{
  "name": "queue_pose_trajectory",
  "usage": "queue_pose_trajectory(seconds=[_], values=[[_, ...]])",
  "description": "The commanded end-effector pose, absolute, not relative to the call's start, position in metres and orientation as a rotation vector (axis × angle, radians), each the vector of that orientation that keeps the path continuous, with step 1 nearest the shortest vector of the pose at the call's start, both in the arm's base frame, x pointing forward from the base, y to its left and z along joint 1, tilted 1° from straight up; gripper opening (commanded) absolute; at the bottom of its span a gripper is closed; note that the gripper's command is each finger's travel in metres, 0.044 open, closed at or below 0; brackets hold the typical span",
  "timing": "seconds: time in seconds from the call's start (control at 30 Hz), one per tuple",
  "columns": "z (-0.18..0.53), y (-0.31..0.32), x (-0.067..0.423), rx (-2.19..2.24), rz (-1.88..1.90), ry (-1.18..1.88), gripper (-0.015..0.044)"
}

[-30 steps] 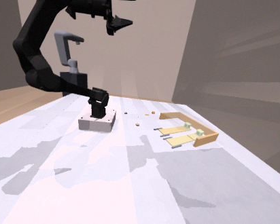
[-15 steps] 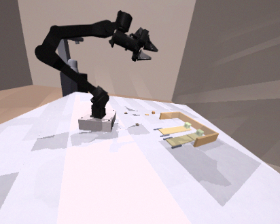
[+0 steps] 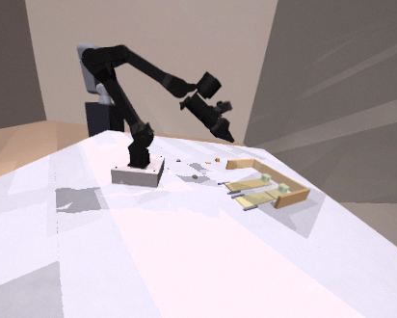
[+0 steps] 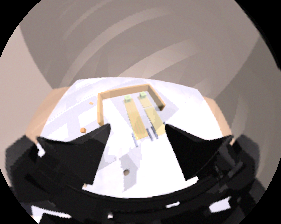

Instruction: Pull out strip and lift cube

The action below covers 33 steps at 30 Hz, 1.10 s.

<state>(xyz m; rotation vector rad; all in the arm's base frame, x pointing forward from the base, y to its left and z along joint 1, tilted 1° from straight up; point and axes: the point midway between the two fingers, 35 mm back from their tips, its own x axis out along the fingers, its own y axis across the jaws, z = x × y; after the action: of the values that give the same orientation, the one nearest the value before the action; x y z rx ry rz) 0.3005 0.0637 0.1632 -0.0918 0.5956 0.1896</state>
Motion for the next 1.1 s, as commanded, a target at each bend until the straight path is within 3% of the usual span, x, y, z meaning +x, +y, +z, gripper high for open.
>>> queue_pose_trajectory(seconds=[0.0,0.43,0.93,1.07], values=[[0.161,0.063,0.303,-0.068,0.191,0.596,0.04],[0.161,0.063,0.303,-0.068,0.191,0.596,0.04],[0.103,0.053,0.362,-0.32,0.255,1.202,0.0006],[0.08,0.051,0.376,-0.383,0.329,1.366,0.0]])
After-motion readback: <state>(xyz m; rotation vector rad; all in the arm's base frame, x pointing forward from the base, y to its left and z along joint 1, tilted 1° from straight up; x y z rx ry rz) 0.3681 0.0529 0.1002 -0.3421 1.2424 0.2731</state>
